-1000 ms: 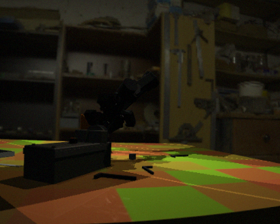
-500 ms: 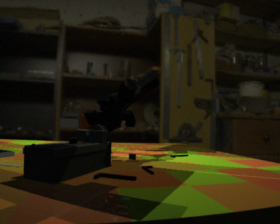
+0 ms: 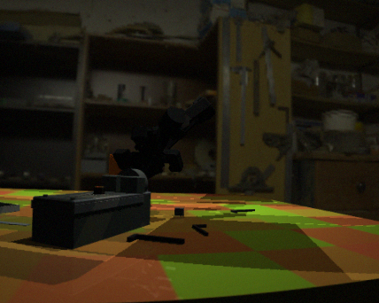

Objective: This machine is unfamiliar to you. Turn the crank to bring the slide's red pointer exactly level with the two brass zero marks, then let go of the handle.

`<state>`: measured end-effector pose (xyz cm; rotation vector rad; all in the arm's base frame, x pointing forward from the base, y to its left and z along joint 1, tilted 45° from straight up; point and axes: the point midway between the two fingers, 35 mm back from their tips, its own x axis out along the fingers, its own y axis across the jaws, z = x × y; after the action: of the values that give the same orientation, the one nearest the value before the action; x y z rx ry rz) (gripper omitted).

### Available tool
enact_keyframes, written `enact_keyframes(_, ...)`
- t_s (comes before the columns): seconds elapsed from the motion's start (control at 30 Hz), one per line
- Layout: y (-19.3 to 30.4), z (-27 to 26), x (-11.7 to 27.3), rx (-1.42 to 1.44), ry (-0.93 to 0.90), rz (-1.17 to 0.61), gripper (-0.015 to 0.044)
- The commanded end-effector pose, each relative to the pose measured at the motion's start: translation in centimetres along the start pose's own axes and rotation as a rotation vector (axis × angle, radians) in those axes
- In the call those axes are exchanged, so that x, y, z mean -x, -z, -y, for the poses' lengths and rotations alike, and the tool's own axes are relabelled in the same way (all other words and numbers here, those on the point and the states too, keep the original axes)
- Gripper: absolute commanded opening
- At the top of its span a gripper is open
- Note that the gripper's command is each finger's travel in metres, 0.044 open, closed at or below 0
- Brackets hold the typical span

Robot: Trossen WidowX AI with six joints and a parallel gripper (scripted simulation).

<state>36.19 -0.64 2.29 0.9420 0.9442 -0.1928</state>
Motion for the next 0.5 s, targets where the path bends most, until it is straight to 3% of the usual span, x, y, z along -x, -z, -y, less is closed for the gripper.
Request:
enact_keyframes(0.0, 0.2, 0.53, -0.2, -0.003, 0.01, -0.003, 0.0)
enact_keyframes(0.47, 0.48, 1.06, -0.51, -0.003, 0.01, -0.003, 0.0)
